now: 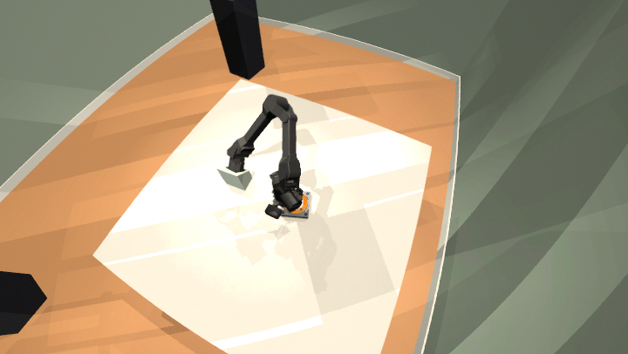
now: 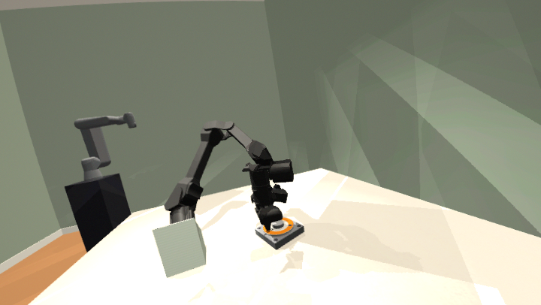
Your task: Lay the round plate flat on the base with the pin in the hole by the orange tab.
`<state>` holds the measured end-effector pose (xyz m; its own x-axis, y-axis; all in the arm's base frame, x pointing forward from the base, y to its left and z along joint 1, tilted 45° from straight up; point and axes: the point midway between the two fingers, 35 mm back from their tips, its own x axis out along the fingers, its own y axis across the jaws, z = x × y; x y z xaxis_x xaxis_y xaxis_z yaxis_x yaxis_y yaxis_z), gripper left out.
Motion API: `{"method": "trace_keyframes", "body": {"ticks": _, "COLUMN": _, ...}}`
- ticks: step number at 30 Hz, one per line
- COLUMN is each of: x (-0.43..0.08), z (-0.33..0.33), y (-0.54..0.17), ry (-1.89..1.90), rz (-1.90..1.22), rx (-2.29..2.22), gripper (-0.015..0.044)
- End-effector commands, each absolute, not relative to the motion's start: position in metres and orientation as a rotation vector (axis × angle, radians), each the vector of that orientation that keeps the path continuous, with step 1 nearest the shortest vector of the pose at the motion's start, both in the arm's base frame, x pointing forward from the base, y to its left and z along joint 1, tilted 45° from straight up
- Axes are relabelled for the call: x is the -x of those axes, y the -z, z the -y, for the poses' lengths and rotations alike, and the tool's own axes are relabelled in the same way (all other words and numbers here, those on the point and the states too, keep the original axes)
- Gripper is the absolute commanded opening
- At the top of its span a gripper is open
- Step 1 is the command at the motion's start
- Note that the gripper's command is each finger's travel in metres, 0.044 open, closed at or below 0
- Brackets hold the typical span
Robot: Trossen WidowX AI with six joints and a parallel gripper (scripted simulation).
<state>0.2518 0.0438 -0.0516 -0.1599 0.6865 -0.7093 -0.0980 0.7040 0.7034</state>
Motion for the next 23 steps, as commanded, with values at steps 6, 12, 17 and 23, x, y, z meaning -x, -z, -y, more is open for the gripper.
{"method": "trace_keyframes", "body": {"ticks": 6, "x": -0.257, "z": -0.015, "y": 0.023, "ry": -0.734, "rz": -1.582, "rx": -0.483, "gripper": 0.0}}
{"method": "trace_keyframes", "body": {"ticks": 12, "x": -0.258, "z": -0.02, "y": 0.028, "ry": -0.731, "rz": -1.581, "rx": -0.491, "gripper": 0.0}}
{"method": "trace_keyframes", "body": {"ticks": 17, "x": -0.258, "z": -0.02, "y": 0.028, "ry": -0.731, "rz": -1.581, "rx": -0.491, "gripper": 0.0}}
{"method": "trace_keyframes", "body": {"ticks": 23, "x": -0.258, "z": -0.02, "y": 0.028, "ry": -0.731, "rz": -1.581, "rx": -0.491, "gripper": 0.0}}
